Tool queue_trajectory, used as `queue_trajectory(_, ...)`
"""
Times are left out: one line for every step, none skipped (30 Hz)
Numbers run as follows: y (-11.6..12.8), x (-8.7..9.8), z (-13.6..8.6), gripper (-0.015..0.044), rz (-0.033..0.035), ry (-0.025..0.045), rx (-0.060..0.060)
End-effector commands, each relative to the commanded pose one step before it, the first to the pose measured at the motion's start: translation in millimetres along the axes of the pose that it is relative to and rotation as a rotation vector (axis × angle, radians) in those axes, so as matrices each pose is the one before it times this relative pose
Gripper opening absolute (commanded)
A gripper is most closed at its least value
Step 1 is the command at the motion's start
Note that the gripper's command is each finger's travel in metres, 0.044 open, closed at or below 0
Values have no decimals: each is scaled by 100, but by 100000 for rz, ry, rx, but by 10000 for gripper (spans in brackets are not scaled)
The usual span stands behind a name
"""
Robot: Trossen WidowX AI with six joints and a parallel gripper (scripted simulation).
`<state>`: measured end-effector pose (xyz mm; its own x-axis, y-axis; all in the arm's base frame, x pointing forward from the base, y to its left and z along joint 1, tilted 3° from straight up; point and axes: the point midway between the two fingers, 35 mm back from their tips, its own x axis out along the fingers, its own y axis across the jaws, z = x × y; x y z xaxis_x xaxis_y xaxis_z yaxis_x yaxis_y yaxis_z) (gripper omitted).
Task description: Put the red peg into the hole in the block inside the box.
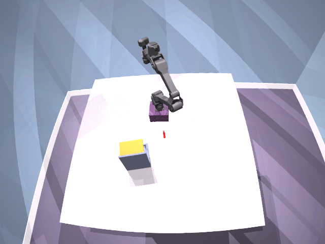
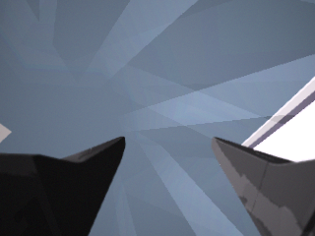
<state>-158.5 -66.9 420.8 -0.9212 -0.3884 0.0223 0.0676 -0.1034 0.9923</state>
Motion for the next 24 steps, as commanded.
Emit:
queue_trajectory(-28,24,-55,426,-63,312,110)
queue_trajectory(-85,71,-165,440,-191,935,330)
queue_trajectory(-143,117,-276,440,-324,1558,545)
queue_trajectory(-174,140,-332,440,-401,1871,650)
queue_trajectory(-176,140,-333,440,-413,1869,643)
queue_trajectory(-178,140,-334,440,-425,1866,636)
queue_trajectory(-180,140,-334,440,-437,1864,628)
queue_trajectory(-182,140,-335,440,-449,1861,621)
queue_trajectory(-184,140,-335,440,-461,1858,614)
queue_trajectory(-186,140,-335,440,-473,1855,607)
queue_trajectory(-188,138,-334,440,-504,1839,367)
queue_trajectory(-189,138,-334,440,-511,1837,359)
queue_trajectory(-190,138,-335,440,-519,1834,352)
queue_trajectory(-192,138,-336,440,-527,1832,345)
queue_trajectory(-193,138,-337,440,-535,1829,337)
queue_trajectory(-194,138,-337,440,-543,1827,330)
queue_trajectory(-196,138,-338,440,-551,1824,323)
queue_trajectory(-197,138,-339,440,-559,1821,315)
queue_trajectory(-198,138,-339,440,-567,1818,308)
queue_trajectory(-200,139,-340,440,-575,1815,301)
queue_trajectory(-201,138,-339,440,-581,1806,292)
queue_trajectory(-202,139,-340,440,-591,1806,286)
queue_trajectory(-204,139,-341,440,-599,1803,278)
queue_trajectory(-205,139,-341,440,-607,1799,271)
